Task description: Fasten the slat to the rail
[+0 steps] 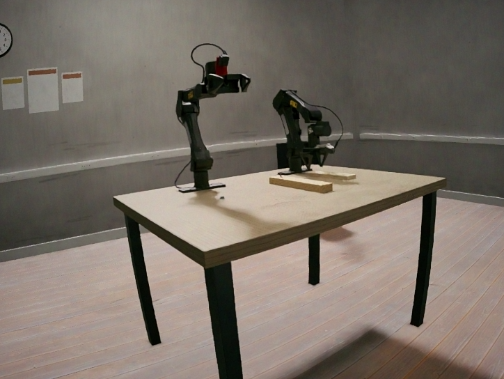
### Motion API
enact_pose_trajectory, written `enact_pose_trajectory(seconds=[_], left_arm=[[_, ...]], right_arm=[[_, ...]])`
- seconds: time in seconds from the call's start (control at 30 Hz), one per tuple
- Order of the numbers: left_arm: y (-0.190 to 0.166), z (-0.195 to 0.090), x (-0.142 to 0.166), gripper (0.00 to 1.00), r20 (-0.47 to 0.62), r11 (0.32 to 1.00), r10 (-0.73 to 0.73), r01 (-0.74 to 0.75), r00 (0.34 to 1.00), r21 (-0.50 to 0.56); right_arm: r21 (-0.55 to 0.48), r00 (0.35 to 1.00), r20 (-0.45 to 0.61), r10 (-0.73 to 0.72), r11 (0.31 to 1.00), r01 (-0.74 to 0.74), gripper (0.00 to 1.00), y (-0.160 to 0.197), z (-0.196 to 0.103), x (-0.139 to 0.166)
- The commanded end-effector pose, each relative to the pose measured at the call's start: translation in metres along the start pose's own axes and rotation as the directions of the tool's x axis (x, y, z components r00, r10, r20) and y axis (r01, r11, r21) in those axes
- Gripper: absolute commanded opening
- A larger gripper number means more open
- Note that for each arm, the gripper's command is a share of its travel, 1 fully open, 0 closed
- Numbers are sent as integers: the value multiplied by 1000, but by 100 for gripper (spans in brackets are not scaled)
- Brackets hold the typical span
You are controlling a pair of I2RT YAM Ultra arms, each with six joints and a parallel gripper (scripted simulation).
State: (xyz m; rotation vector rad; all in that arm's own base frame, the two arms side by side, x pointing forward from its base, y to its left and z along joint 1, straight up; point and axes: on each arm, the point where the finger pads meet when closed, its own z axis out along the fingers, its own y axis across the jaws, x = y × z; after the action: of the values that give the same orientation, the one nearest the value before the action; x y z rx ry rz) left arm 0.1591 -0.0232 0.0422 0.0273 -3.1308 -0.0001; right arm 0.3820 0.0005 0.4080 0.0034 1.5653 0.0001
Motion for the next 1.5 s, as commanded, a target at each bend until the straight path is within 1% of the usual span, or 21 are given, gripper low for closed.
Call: enact_pose_trajectory(seconds=[0.0, 0.73, 1.07, 1.1, 1.47], left_arm=[[-1, 7, -3, 100, 11, 1000, 6, -6, 1000, -4], [-1, 34, -1, 100, 11, 1000, 6, -6, 1000, -4], [-1, 33, -2, 100, 20, 1000, 6, -6, 1000, -3], [-1, 32, -2, 89, 19, 1000, 5, -4, 1000, -1], [0, 30, -3, 73, 16, 1000, 0, 0, 1000, 3]], right_arm=[[-2, 1000, 7, -2, 1000, 2, 100, 0, -1, -4], [-2, 1000, 7, -2, 1000, 2, 100, 0, -1, -4], [-2, 1000, 7, -2, 1000, 2, 100, 0, -1, -4], [-2, 1000, 7, -2, 1000, 2, 100, 0, -1, -4], [-2, 1000, 7, -2, 1000, 2, 100, 0, -1, -4]])
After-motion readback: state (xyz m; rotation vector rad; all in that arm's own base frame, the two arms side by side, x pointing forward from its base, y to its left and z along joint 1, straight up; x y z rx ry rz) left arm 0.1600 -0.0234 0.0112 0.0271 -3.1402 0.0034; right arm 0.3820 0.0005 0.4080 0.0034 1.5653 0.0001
